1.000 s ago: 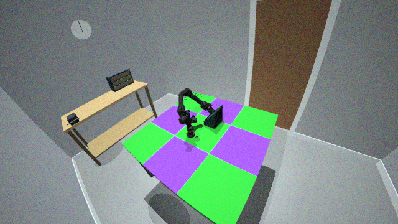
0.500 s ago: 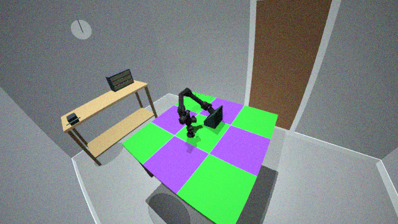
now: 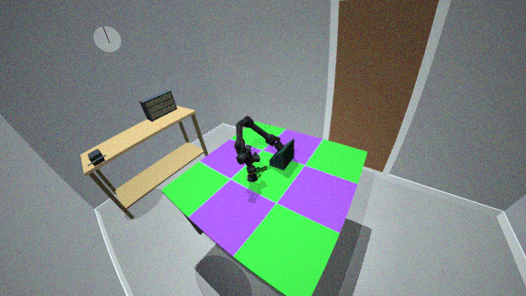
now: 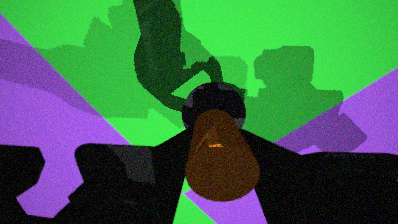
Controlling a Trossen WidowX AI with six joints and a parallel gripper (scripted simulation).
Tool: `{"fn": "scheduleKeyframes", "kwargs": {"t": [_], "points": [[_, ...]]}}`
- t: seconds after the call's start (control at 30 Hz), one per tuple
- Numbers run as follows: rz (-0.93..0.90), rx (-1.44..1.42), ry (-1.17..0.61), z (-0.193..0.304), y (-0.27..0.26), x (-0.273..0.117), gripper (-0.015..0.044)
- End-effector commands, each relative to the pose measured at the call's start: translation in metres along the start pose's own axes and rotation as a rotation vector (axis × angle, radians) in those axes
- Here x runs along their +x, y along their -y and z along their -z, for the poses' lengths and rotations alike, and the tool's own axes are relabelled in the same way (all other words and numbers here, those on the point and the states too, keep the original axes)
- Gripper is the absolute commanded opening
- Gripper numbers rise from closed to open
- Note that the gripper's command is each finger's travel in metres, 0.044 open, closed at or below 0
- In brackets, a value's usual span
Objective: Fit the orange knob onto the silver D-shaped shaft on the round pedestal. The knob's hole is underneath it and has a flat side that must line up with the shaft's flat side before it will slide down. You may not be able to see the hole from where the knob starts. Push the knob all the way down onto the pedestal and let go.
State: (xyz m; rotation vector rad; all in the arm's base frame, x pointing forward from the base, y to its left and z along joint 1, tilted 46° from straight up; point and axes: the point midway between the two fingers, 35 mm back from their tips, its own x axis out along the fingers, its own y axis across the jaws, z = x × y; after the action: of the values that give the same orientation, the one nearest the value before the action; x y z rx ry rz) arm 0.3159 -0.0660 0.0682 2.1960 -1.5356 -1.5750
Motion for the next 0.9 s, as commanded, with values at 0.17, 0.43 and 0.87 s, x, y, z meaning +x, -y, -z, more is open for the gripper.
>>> {"fn": "scheduleKeyframes", "kwargs": {"t": [0.17, 0.43, 0.87], "points": [[0.001, -0.122, -0.002, 0.0013, 0.0009, -0.0036, 0.0000], [0.001, -0.208, -0.002, 0.0037, 0.0029, -0.0007, 0.0000], [0.000, -0.208, -0.002, 0.0019, 0.0018, 0.0006, 0.0000]]}}
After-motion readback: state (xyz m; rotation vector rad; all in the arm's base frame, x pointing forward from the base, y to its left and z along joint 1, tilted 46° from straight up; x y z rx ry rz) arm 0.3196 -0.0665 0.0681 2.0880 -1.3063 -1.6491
